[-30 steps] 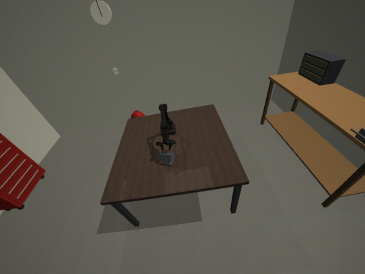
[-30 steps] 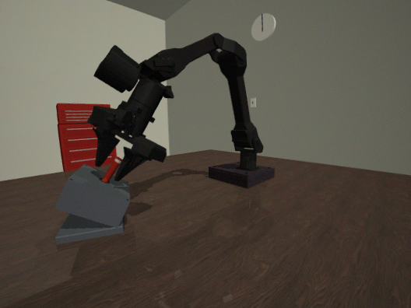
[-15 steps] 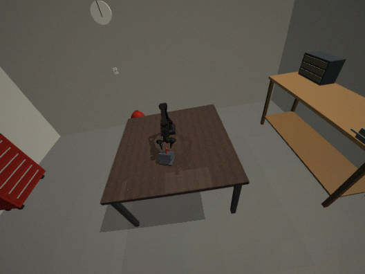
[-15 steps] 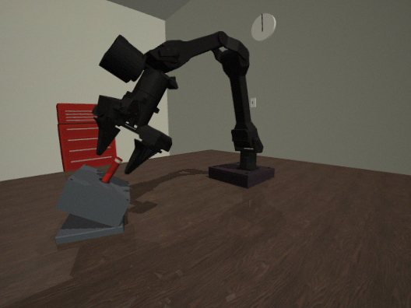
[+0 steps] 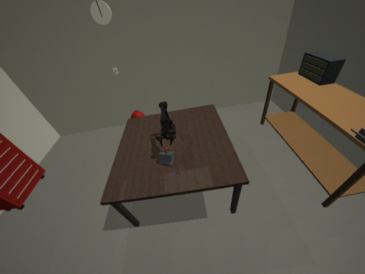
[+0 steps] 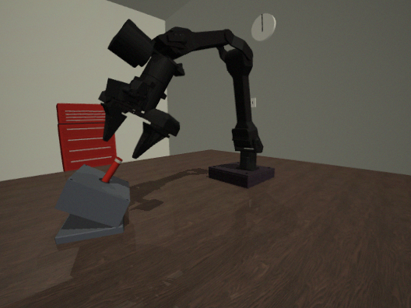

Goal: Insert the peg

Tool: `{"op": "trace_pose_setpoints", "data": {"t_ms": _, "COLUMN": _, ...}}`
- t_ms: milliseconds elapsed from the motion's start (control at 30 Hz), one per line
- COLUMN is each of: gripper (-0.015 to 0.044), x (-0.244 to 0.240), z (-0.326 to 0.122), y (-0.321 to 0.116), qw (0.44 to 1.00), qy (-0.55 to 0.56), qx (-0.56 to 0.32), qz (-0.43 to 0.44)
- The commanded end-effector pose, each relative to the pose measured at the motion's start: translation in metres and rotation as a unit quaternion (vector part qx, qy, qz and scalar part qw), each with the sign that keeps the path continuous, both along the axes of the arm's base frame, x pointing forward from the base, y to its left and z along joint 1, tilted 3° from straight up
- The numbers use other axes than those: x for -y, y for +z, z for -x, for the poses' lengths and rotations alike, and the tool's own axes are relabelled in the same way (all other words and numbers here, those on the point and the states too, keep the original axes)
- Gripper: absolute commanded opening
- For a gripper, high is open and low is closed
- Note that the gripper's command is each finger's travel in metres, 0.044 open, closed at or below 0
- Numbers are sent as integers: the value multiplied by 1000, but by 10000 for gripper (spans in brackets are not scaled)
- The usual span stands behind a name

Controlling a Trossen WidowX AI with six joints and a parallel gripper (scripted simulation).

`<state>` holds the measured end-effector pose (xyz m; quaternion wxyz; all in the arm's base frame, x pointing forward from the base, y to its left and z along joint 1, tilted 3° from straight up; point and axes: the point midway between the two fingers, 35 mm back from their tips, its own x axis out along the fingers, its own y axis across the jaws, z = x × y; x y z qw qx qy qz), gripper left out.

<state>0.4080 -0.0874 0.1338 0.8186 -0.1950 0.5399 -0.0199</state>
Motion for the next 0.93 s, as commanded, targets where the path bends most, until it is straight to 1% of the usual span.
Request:
{"op": "trace_pose_setpoints", "data": {"t_ms": 0, "gripper": 440, "x": -3, "z": 5, "y": 13, "qw": 1000, "qy": -2, "qx": 4, "qz": 1}}
{"op": "trace_pose_setpoints", "data": {"t_ms": 600, "gripper": 440, "x": -13, "z": 20, "y": 41, "qw": 1000, "qy": -1, "qx": 3, "qz": 1}}
{"op": "trace_pose_setpoints", "data": {"t_ms": 900, "gripper": 440, "x": -14, "z": 21, "y": 42, "qw": 1000, "qy": -1, "qx": 3, "qz": 1}}
